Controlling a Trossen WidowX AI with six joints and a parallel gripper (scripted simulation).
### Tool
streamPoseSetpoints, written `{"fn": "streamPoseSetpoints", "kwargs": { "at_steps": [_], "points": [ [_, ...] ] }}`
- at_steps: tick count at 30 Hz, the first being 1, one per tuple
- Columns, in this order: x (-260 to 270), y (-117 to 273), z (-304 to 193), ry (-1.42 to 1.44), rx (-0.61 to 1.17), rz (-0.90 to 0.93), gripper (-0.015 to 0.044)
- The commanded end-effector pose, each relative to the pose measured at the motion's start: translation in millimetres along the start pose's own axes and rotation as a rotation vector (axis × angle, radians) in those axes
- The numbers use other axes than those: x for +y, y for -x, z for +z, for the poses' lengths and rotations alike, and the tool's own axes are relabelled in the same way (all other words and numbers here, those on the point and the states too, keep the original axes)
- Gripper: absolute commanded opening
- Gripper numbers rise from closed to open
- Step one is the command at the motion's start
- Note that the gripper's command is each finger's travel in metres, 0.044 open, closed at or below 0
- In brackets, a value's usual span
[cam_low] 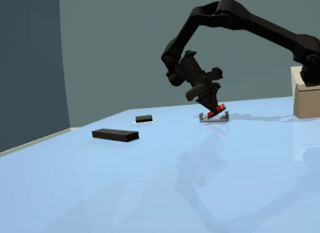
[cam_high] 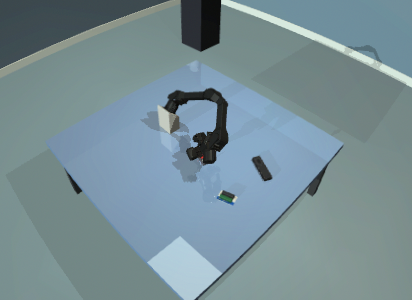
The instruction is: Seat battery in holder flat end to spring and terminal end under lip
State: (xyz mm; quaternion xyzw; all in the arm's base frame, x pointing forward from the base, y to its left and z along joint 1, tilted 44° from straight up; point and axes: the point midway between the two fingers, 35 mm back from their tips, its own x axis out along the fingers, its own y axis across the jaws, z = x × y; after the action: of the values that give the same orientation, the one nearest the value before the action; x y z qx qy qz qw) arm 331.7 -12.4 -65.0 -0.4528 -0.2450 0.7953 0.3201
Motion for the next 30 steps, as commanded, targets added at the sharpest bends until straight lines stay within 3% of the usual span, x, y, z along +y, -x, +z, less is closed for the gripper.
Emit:
{"fn": "streamPoseSetpoints", "kwargs": {
  "at_steps": [1, 30],
  "points": [
    [1.1, -2.0, -1.1, 0.005, -0.03, 0.003, 0.0068],
    [0.8, 1.7, -13.9, 0.006, -0.031, 0.004, 0.0068]
  ]
}}
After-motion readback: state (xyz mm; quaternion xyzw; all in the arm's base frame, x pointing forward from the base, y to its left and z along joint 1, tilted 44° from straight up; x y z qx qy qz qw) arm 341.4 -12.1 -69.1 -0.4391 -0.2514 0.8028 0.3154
